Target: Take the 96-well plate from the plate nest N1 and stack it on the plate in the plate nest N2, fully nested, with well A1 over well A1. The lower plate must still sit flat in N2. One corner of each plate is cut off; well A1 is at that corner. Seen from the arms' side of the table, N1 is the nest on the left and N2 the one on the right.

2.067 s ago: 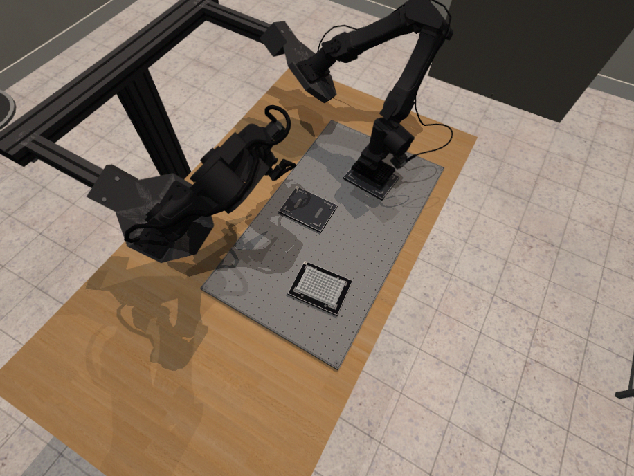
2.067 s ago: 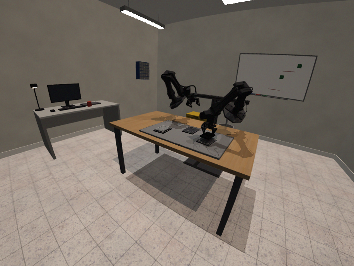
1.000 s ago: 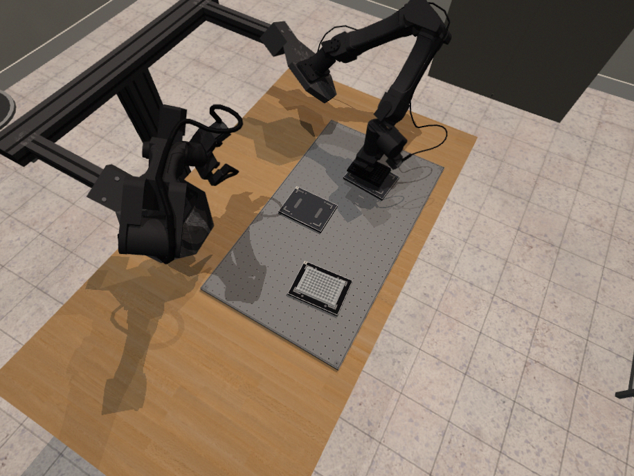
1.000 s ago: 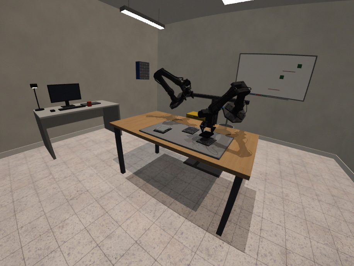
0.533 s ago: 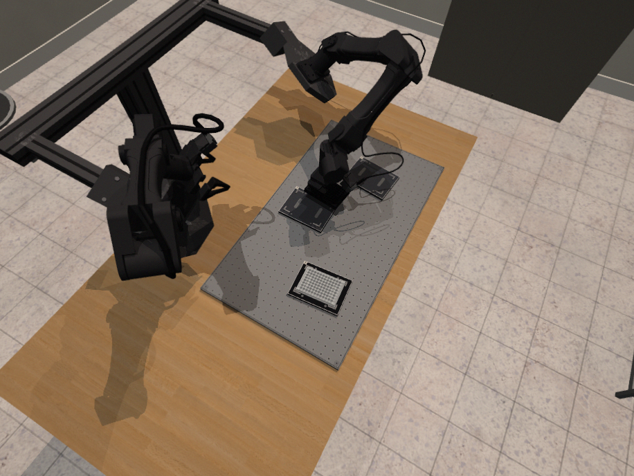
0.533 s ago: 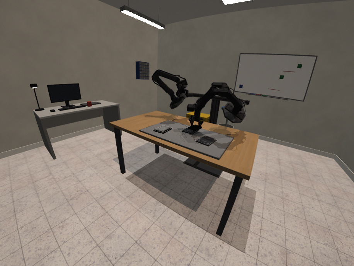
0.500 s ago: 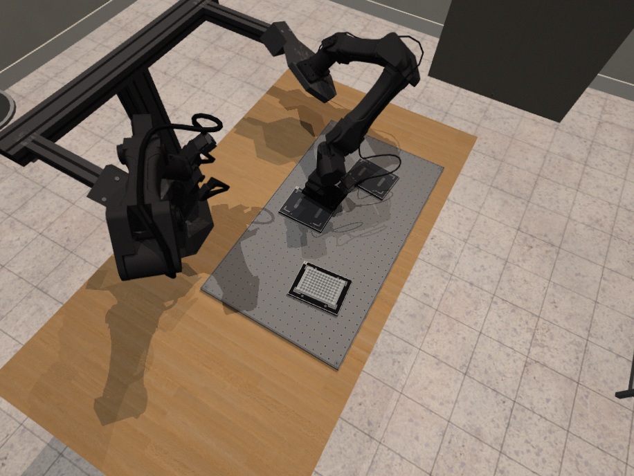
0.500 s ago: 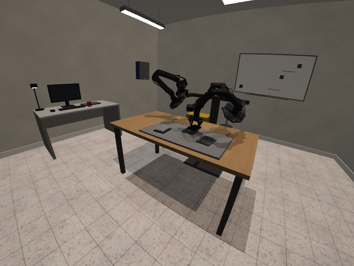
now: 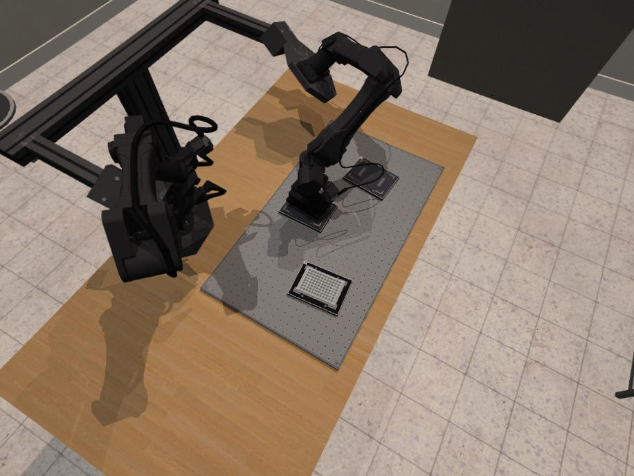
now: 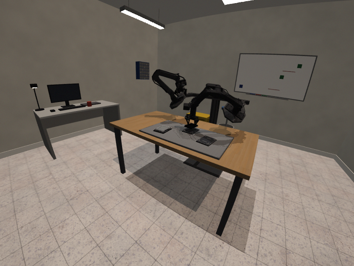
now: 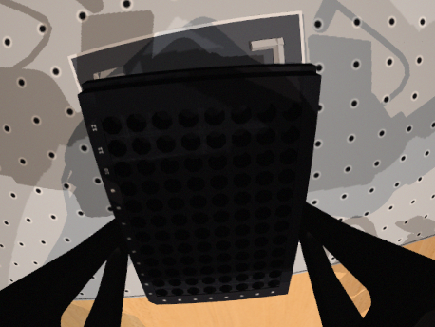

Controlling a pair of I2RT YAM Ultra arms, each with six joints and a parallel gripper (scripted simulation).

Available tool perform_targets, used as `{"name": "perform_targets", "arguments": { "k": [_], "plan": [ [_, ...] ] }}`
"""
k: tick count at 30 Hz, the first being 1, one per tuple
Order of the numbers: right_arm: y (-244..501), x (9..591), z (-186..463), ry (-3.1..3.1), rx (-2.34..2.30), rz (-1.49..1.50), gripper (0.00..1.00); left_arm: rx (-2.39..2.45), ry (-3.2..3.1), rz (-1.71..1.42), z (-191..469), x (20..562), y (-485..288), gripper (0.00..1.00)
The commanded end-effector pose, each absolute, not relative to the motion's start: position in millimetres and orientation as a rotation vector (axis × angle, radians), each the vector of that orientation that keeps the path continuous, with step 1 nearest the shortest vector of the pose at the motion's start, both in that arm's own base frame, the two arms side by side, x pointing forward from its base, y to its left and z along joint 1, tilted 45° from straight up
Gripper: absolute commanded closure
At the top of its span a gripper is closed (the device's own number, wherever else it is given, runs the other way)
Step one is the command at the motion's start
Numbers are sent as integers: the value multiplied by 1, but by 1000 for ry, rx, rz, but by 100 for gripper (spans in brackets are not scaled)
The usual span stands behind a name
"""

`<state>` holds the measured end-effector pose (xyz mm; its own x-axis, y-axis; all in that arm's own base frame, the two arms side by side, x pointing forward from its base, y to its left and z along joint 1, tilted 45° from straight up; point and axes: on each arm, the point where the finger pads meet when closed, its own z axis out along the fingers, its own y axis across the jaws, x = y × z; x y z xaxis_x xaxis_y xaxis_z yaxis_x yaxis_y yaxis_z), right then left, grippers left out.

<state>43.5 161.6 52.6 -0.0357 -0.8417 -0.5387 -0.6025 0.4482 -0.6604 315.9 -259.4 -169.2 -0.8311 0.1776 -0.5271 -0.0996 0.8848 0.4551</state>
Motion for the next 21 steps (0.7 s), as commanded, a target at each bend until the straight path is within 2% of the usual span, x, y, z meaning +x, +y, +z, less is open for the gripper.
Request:
{"name": "perform_targets", "arguments": {
  "k": [1,21],
  "plan": [
    [167,38,58,1729,-1236,-294,0,17,2459,642,-169,309,-265,21],
    [167,38,58,1729,-1236,-294,0,-68,2452,605,-185,315,-260,21]
  ]
}}
